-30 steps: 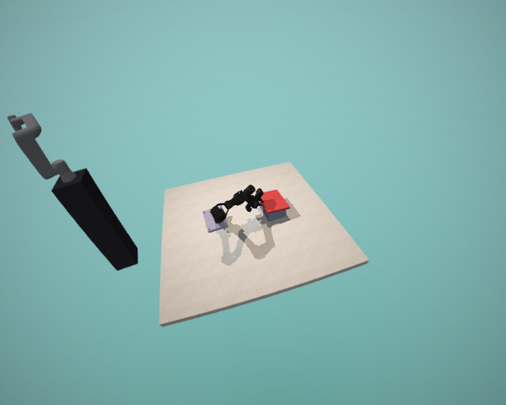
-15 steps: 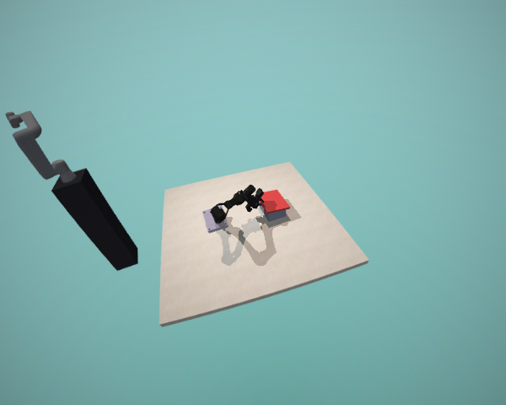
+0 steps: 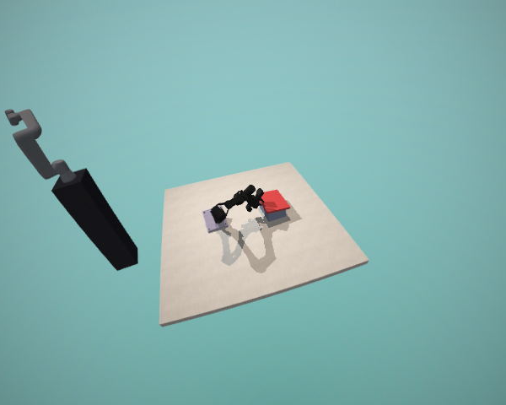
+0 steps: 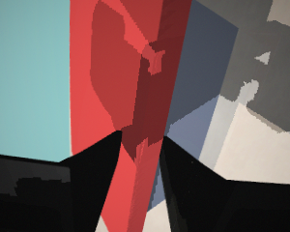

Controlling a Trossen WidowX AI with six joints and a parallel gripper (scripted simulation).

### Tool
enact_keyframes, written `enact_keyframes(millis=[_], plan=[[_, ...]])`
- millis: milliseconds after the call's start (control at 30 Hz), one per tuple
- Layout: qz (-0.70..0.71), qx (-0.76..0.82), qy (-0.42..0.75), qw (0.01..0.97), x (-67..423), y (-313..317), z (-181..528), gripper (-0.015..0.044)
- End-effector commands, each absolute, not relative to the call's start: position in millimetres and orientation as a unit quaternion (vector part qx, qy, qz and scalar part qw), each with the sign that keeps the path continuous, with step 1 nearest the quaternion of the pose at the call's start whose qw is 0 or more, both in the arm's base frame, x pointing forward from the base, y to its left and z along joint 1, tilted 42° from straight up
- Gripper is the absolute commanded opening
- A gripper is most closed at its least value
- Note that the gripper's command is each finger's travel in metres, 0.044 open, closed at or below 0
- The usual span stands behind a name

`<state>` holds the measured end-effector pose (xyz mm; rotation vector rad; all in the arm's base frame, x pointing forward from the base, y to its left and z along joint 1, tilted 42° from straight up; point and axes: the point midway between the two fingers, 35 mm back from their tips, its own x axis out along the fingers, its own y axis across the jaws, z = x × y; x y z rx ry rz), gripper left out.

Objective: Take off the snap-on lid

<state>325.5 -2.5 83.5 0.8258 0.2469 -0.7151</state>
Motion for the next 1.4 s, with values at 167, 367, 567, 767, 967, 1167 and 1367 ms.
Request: enact_keyframes(millis=[167, 367, 567, 767, 967, 1167, 1367], plan=[[-0.339, 0.39, 0.119, 0.848, 327.0, -2.7, 82.6, 0.0], [-0.339, 0.39, 0.119, 0.848, 327.5, -2.8, 82.7, 0.0], [-0.339, 0.39, 0.119, 0.848, 328.0, -2.8, 82.7, 0.0], [-0.339, 0.39, 0.119, 0.848, 328.4, -2.8, 82.7, 0.0], [-0.339, 0.39, 0.119, 0.848, 328.9, -2.9, 82.7, 0.0], [-0.335, 0.391, 0.12, 0.849, 328.0, 1.8, 88.8, 0.0], [-0.335, 0.391, 0.12, 0.848, 328.8, 7.0, 94.7, 0.0]])
